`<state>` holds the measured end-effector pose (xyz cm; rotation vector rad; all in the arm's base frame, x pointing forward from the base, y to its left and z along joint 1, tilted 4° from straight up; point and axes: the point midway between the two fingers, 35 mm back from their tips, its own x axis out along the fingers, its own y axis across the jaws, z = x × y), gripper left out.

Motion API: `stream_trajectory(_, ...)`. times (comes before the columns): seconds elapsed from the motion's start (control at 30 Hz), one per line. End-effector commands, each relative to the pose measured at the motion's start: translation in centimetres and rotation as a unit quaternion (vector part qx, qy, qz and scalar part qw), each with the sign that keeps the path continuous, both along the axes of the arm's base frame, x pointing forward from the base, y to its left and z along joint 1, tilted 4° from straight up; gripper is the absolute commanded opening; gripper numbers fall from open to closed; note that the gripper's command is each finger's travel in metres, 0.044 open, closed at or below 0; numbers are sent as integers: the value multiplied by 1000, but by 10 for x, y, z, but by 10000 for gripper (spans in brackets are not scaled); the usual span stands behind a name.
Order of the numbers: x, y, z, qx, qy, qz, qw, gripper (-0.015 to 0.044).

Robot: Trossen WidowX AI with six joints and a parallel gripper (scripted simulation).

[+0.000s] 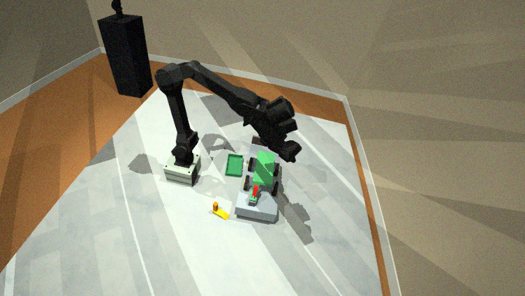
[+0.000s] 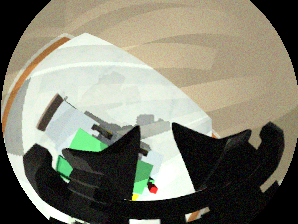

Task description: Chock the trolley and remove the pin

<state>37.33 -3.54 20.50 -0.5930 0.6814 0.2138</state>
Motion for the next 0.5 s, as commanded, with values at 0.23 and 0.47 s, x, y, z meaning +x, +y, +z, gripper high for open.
stream_trajectory(0.23, -59, -77, -49, -114, 142, 34, 983, 190)
stream_trajectory(0.47, -98, -96, -75, -184, 236, 120, 947, 190)
